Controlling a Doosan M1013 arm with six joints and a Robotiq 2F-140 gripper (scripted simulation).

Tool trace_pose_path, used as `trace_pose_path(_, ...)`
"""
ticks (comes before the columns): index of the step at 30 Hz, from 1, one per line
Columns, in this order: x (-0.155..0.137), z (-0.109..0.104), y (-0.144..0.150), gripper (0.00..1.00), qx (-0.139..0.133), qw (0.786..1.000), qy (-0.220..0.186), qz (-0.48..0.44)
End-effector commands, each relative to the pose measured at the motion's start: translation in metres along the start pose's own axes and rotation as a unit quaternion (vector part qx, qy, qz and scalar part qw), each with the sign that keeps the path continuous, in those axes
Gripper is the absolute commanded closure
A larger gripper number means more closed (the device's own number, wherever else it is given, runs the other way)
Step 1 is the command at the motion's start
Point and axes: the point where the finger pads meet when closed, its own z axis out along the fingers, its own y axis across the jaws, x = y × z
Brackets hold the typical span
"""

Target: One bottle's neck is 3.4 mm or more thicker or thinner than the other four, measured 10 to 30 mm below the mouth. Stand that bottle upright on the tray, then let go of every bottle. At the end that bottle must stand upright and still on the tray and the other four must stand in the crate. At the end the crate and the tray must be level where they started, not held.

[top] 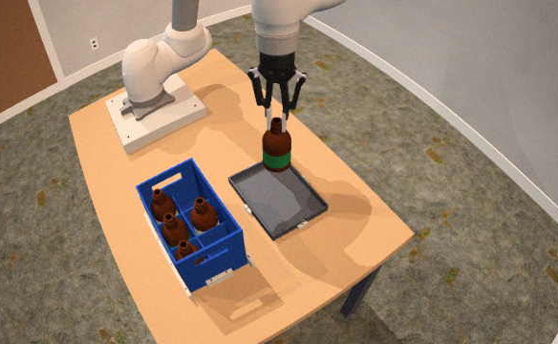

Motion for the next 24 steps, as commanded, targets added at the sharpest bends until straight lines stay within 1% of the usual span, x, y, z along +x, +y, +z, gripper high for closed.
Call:
trace_pose_path(1,0.000,0.003,0.000,1.00,0.000,1.000,0.000,0.000)
trace_pose_path(15,0.000,0.045,0.000,1.00,0.000,1.000,0.000,0.000)
trace_pose_path(17,0.000,0.045,0.000,1.00,0.000,1.000,0.000,0.000)
trace_pose_path(24,0.000,0.066,0.000,1.00,0.000,1.000,0.000,0.000)
